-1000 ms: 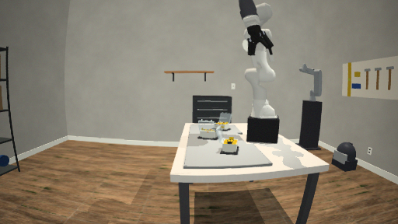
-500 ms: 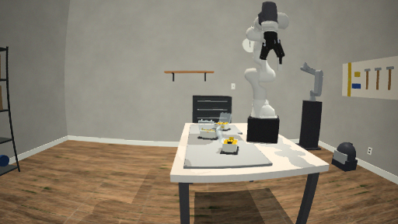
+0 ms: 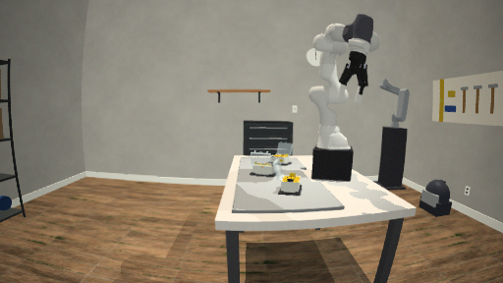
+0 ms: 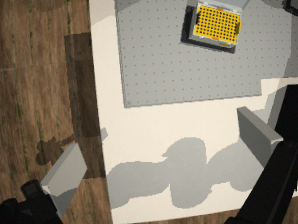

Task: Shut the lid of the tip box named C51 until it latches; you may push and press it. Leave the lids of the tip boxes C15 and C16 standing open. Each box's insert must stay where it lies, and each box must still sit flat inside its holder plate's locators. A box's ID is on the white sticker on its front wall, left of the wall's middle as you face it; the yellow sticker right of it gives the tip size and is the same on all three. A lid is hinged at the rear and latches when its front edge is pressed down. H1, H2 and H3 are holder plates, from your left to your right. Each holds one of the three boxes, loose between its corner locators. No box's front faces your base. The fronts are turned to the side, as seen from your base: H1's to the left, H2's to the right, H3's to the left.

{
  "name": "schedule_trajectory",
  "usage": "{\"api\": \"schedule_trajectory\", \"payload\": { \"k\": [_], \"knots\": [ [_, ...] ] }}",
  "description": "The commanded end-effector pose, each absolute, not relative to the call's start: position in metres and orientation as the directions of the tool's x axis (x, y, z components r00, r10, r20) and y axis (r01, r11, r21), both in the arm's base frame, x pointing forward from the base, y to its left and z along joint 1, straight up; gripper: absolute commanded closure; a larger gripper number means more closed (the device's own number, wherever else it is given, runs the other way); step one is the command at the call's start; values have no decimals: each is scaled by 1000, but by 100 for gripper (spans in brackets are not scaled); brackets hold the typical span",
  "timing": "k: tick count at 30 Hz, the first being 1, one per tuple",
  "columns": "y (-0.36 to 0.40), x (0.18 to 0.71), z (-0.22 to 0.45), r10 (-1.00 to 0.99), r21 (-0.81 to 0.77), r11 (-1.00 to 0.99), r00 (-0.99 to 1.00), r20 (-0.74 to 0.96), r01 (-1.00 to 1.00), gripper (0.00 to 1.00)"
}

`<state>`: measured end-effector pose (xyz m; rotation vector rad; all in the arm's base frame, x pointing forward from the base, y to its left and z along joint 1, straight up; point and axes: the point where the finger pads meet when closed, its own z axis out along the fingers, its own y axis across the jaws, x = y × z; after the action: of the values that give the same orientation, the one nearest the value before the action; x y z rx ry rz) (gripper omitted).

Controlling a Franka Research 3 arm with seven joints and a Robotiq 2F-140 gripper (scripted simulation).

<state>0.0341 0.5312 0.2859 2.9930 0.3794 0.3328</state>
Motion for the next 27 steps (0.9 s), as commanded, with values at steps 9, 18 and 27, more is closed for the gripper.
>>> {"api": "schedule_trajectory", "payload": {
  "k": [9, 18, 27],
  "knots": [
    [524, 33, 255, 64, 115, -993, 910, 410, 18, 0],
    [509, 33, 218, 29, 117, -992, 840, 541, -41, 0],
    [496, 38, 190, 9, 110, -991, 777, 629, -77, 0]
  ]
}}
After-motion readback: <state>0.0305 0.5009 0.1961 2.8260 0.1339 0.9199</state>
